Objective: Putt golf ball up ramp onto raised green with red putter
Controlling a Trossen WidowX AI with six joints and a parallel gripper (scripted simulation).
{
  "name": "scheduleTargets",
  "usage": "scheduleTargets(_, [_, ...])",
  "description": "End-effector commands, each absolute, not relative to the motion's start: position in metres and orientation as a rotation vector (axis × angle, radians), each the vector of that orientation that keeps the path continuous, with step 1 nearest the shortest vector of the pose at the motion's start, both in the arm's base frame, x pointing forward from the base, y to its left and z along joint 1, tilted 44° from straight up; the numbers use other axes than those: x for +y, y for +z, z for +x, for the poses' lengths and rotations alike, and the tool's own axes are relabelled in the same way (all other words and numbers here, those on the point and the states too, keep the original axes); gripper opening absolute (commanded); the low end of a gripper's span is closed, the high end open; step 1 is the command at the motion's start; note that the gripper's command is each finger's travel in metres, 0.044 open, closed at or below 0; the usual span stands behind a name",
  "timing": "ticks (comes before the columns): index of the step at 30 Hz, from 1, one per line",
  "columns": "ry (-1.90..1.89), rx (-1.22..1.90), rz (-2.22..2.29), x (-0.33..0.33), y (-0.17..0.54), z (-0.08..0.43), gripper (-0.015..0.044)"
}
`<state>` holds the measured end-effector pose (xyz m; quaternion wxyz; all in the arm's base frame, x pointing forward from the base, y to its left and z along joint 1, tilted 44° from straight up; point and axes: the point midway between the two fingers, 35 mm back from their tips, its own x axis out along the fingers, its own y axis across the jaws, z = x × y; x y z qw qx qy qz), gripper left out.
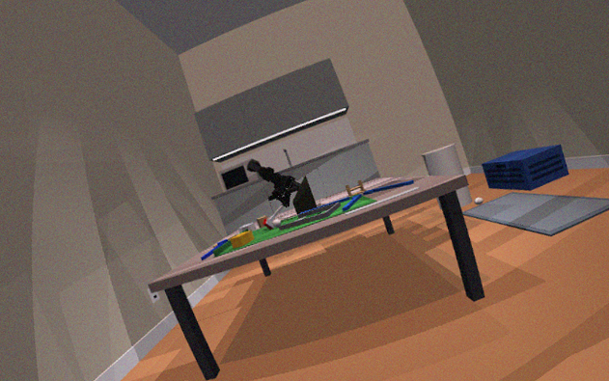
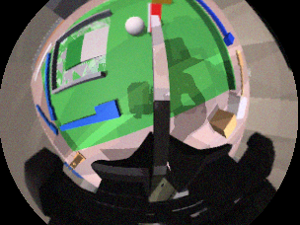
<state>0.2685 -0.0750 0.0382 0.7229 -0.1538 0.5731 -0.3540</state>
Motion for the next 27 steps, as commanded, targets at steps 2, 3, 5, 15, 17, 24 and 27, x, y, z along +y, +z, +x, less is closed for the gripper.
scheduleTargets(2, [-0.792, 1.254, -0.337, -0.057, 0.023, 0.273, 0.0000])
scheduleTargets(3, [-0.792, 1.254, -0.337, -0.057, 0.023, 0.273, 0.0000])
scheduleTargets(5, [-0.791, 1.255, -0.337, -0.055, 0.025, 0.273, 0.0000])
scheduleTargets(15, [-0.789, 1.257, -0.334, -0.020, 0.059, 0.269, 0.0000])
scheduleTargets(17, [-0.790, 1.256, -0.335, -0.016, 0.065, 0.268, 0.0000])
scheduleTargets(24, [-0.787, 1.269, -0.350, -0.020, 0.058, 0.267, 0.0000])
scheduleTargets(27, [-0.787, 1.269, -0.350, -0.020, 0.058, 0.267, 0.0000])
